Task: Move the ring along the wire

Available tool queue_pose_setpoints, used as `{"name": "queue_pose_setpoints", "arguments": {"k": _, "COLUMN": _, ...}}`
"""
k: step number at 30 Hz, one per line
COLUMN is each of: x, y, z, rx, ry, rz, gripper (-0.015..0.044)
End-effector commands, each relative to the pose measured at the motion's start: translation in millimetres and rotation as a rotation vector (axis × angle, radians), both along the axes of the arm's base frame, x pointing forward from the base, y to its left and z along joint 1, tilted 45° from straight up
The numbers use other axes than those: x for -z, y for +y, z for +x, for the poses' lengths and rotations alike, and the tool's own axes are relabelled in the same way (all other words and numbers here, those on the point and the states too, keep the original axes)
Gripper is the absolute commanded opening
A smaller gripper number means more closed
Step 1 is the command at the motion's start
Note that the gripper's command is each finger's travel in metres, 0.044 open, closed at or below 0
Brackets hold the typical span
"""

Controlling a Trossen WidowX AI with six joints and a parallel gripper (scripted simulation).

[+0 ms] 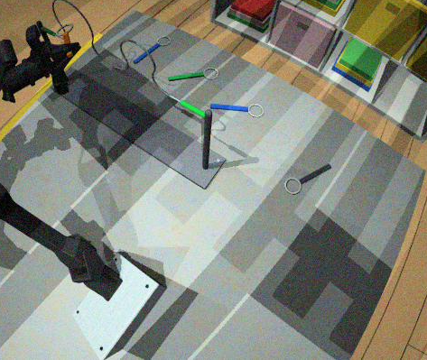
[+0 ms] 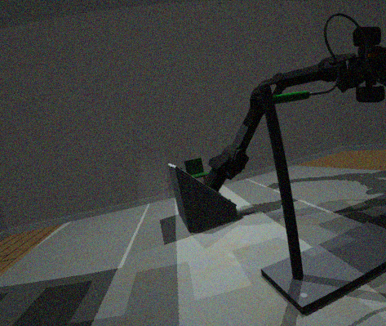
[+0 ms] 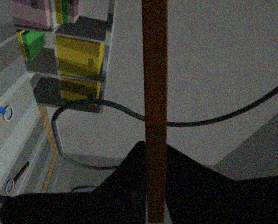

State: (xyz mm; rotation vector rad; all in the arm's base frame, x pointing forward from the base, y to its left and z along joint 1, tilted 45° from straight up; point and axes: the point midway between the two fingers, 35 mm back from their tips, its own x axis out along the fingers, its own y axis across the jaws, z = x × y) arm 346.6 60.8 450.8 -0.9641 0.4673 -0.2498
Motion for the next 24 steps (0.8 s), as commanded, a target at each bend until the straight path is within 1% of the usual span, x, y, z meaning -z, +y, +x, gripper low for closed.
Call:
{"name": "queue_pose_setpoints", "arguments": {"k": 1, "x": -8.6, "y": -4.1, "z": -1.8, "rx": 0.005, "ry": -0.011, "rz": -0.025, "gripper": -0.0150}}
{"name": "queue_pose_setpoints", "arguments": {"k": 13, "x": -23.5, "y": -10.7, "z": -2.4, "rx": 0.005, "ry": -0.005, "rz": -0.097, "gripper": -0.0150}}
{"name": "queue_pose_setpoints", "arguments": {"k": 24, "x": -30.7, "y": -13.3, "z": -2.7, "rx": 0.002, "ry": 0.000, "rz": -0.062, "gripper": -0.0150}}
